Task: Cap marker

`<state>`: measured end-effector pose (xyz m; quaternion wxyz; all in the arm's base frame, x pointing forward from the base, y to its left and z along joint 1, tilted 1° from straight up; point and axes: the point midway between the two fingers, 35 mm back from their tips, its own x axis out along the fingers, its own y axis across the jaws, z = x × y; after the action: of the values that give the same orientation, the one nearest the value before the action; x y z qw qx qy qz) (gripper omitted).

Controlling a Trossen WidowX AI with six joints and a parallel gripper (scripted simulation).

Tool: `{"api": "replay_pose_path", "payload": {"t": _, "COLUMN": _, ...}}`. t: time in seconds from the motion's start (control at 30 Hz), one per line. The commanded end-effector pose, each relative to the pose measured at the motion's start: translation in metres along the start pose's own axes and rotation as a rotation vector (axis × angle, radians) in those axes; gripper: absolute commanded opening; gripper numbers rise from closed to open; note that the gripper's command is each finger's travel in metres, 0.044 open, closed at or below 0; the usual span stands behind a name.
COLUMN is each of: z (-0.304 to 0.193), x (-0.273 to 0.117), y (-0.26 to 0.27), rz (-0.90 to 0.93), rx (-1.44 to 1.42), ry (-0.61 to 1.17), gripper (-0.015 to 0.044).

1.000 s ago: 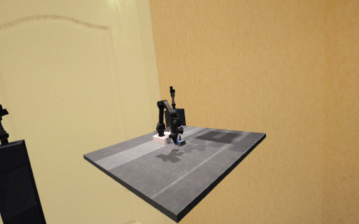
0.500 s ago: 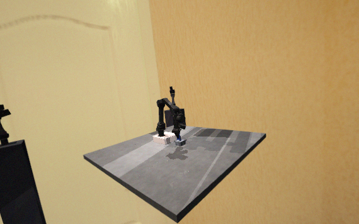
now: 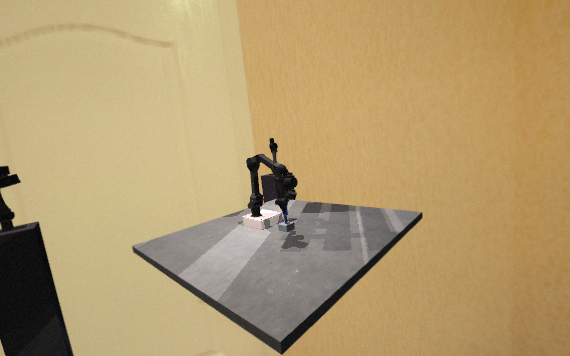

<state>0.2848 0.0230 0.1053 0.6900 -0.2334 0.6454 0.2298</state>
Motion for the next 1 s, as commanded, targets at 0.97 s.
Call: {"api": "replay_pose_path", "payload": {"t": 0.97, "z": -0.010, "x": 0.014, "y": 0.040, "rz": 0.003, "rx": 0.005, "ry": 0.009, "gripper": 0.0000}}
